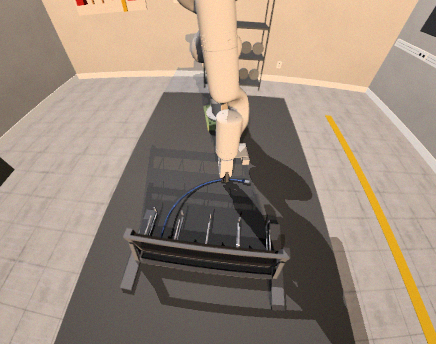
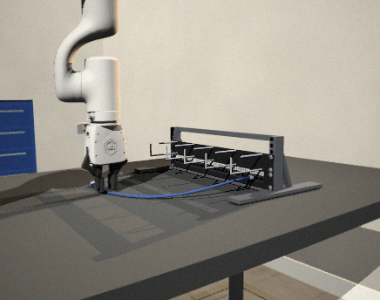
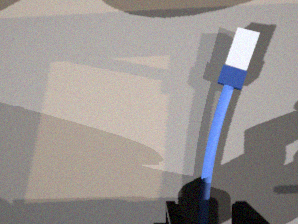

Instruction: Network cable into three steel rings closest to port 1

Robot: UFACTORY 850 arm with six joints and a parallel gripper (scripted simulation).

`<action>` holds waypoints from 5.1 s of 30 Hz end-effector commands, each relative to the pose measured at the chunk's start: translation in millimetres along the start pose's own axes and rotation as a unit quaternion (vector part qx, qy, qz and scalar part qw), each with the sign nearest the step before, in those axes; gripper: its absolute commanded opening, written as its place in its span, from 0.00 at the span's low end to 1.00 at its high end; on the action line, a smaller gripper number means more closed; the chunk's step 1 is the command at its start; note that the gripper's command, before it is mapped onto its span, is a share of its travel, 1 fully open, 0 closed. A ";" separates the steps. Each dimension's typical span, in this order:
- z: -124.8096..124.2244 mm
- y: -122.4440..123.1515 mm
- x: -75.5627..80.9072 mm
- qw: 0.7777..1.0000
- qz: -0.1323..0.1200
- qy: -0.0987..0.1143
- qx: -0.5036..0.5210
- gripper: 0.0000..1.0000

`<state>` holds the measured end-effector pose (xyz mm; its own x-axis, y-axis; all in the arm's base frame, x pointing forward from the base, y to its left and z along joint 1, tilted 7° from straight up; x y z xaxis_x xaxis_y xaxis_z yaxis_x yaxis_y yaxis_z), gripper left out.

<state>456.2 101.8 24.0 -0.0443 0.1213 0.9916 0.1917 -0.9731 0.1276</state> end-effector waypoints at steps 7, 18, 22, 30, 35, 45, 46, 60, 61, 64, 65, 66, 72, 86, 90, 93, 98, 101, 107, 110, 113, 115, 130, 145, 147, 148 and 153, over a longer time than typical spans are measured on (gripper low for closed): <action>0.7 -0.1 -2.4 1.000 0.000 0.001 0.000 0.35; 0.7 -0.1 -4.4 1.000 0.000 0.001 0.000 0.35; 0.7 -0.1 -5.0 1.000 0.000 0.001 0.000 0.35; 0.6 -0.1 -5.4 1.000 0.000 0.001 0.000 0.35; 0.6 -0.1 -5.4 1.000 0.000 0.001 0.000 0.35; 0.6 -0.1 -5.4 1.000 0.000 0.001 0.000 0.00; 0.6 -0.1 -5.4 1.000 0.000 0.001 0.000 0.00; 0.6 -0.1 -5.4 1.000 0.000 0.001 0.000 0.00; 0.6 -0.1 -5.4 1.000 0.000 0.001 0.000 0.00; 0.6 -0.1 -5.4 1.000 0.000 0.001 0.000 0.00; 0.6 -0.1 -5.4 1.000 0.000 0.001 0.000 0.00; 0.6 -0.1 -5.4 1.000 0.000 0.001 0.000 0.00; 0.6 -0.1 -5.4 1.000 0.000 0.001 0.000 0.00; 0.6 -0.1 -5.4 1.000 0.000 0.001 0.000 0.00; 0.6 -0.1 -5.4 1.000 0.000 0.001 0.000 0.00; 0.6 -0.1 -5.3 1.000 0.000 0.001 0.000 0.00; 0.7 -0.1 -4.7 1.000 0.000 0.001 0.000 0.00; 0.7 -0.1 -4.2 1.000 0.000 0.001 0.000 0.00; 0.7 -0.1 -1.2 1.000 0.000 0.001 0.000 0.00; 0.7 -0.1 1.0 1.000 0.000 0.001 0.000 0.00; 0.6 -0.1 3.7 1.000 0.000 0.001 0.000 0.00; 0.6 -0.1 4.7 1.000 0.000 0.001 0.000 0.00; 0.7 -0.1 21.3 1.000 0.000 0.001 0.000 0.00; 0.6 -0.1 32.9 1.000 0.000 0.001 0.000 0.00; 0.6 -0.1 33.7 1.000 0.000 0.001 0.000 0.00; 0.6 -0.1 34.0 1.000 0.000 0.001 0.000 0.00; 0.6 -0.1 34.5 1.000 0.000 0.001 0.000 0.00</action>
<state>454.6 105.9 57.0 -0.0457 0.1217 0.9915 0.1917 -0.9730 0.1282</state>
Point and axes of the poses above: the point where the finger pads meet when closed, its own x axis back along the fingers, its own z axis across the jaws, y = z × x, the point moved 4 cm from there along x, back along the fingers, and after that the axes turned 5 degrees about -x, right-handed, at the moved point
